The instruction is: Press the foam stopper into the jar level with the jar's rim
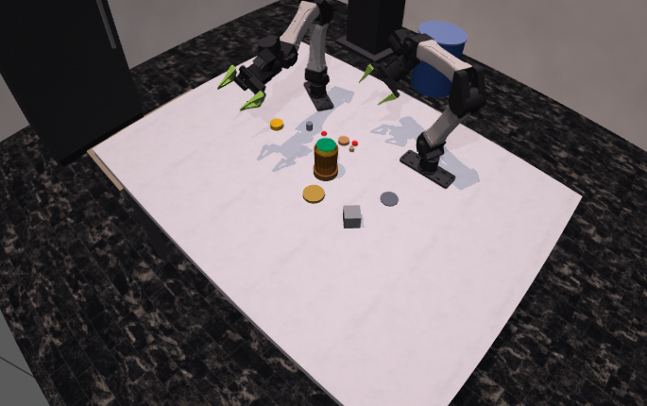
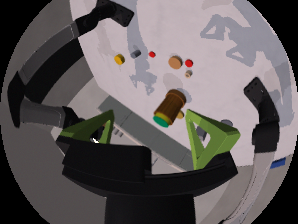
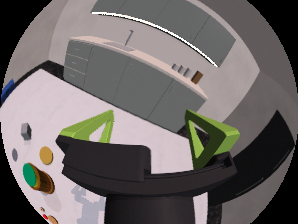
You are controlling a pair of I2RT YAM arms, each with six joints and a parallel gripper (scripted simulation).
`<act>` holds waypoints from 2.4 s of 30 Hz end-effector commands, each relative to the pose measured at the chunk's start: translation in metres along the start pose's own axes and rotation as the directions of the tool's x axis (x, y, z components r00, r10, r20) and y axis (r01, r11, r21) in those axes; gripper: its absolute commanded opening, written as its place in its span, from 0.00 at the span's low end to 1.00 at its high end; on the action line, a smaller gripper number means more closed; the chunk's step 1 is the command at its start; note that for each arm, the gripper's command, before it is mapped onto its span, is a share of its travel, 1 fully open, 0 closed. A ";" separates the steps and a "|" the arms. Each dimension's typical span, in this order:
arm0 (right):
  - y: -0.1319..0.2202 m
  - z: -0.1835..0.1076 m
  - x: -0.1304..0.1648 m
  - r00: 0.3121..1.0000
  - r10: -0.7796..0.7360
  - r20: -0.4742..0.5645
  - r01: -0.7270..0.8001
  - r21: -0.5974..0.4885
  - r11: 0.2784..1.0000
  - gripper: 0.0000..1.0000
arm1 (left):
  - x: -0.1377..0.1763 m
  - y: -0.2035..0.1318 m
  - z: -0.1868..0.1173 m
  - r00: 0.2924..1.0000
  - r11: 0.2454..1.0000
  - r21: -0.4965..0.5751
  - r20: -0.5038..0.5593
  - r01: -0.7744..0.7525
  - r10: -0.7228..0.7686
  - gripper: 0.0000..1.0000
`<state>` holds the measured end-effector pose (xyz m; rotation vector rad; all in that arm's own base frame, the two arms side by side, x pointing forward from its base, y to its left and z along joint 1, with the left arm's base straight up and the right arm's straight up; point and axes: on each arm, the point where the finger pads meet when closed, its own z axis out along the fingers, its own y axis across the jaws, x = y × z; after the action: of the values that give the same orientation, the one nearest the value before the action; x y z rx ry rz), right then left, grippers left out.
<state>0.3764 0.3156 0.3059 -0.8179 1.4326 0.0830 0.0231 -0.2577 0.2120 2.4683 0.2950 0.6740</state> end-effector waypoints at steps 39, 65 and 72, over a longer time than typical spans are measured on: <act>-0.003 -0.001 -0.005 1.000 0.003 0.012 -0.003 0.006 1.000 0.00 | 0.000 0.002 -0.001 1.000 1.000 -0.006 0.002 0.006 -0.006 0.98; -0.071 -0.022 0.014 0.991 0.125 -0.041 -0.121 0.096 0.988 0.00 | -0.005 -0.015 0.033 0.780 0.729 0.327 -0.044 0.601 -0.624 0.98; -0.095 -0.032 0.026 0.984 0.165 -0.061 -0.155 0.141 0.978 0.00 | -0.001 -0.016 0.046 0.564 0.458 0.420 -0.169 0.783 -0.809 0.98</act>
<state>0.4045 0.2352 0.3329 -0.6213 1.5114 0.0718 0.0482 -0.2615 0.1681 2.4089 1.3865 0.2369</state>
